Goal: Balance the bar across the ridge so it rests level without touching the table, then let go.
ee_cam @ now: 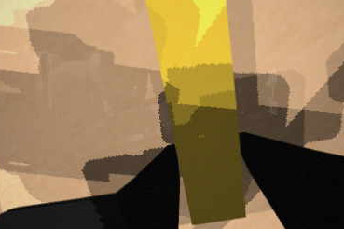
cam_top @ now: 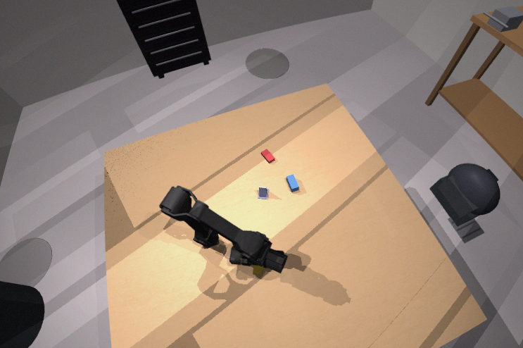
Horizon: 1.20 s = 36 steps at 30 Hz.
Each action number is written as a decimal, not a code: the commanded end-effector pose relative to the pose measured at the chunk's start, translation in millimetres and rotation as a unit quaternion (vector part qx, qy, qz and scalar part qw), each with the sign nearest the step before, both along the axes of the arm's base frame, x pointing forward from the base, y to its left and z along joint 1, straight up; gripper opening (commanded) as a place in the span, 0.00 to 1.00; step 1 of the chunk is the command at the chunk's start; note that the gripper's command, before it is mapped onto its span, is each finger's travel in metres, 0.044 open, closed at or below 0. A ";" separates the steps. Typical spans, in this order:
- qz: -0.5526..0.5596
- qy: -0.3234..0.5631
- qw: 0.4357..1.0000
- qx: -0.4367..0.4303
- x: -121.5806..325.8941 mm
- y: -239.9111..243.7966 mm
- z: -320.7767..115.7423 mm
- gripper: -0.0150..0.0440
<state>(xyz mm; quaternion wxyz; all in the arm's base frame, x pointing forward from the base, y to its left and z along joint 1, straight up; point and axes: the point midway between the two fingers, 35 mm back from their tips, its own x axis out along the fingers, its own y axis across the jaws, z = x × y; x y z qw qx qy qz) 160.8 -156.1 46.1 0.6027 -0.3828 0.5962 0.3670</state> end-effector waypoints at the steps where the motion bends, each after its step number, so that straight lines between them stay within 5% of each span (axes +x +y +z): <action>1: 0.000 0.000 1.000 0.000 -0.1 0.0 0.0 0.49; 6: 0.000 0.000 1.000 0.000 -0.1 0.0 0.0 0.43; 10: 0.000 0.000 1.000 0.000 0.9 -0.9 6.1 0.25; 36: 0.001 0.001 1.000 -0.001 3.0 -3.4 72.3 0.25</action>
